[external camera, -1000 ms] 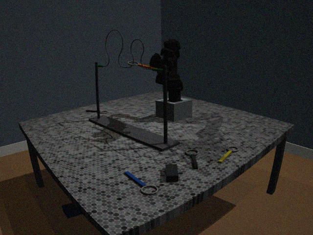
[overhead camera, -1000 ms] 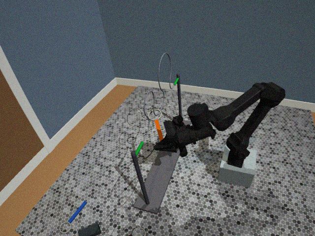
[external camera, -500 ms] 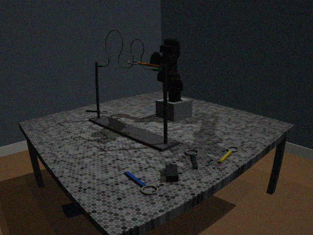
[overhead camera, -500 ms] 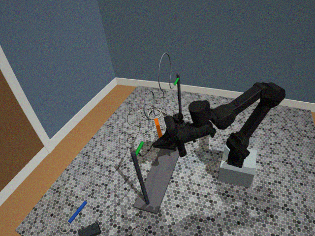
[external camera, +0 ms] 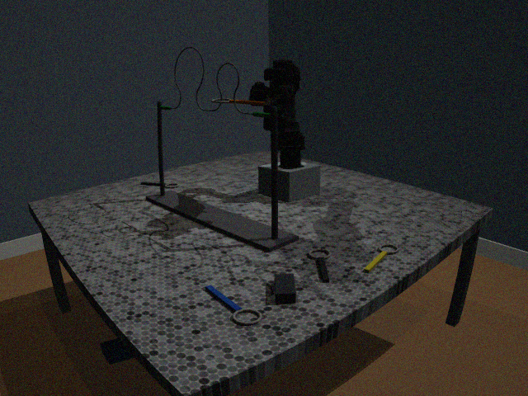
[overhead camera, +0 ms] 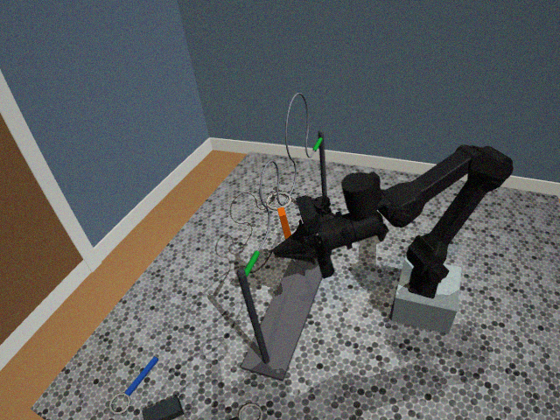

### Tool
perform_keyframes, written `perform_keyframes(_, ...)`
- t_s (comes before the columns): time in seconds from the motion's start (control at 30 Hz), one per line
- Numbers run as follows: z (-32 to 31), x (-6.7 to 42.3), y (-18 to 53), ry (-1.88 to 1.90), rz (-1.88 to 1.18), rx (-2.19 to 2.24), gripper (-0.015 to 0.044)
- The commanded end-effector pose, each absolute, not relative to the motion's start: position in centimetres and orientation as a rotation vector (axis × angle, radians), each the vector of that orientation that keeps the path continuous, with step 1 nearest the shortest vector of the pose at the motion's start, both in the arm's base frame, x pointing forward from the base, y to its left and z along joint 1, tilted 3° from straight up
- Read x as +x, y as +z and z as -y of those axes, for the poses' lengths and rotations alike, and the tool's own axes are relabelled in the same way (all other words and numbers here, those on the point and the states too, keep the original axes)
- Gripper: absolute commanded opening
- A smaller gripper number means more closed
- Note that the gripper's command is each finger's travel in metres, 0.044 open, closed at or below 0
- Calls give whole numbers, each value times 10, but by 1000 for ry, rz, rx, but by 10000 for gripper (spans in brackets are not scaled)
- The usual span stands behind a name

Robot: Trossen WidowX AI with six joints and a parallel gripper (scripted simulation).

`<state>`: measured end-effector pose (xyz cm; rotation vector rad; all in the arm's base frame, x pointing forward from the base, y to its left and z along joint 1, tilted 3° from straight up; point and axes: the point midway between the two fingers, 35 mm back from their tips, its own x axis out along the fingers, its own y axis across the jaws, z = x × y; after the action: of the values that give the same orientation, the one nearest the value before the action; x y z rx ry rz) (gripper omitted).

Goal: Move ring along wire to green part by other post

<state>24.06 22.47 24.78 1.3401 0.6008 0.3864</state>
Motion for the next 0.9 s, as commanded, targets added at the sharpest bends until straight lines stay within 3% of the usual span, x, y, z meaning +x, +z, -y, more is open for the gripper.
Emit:
perform_keyframes(0.0,-226,240,260,410,-592,1382,-150)
perform_keyframes(0.87,-225,240,289,454,-588,1558,-150)
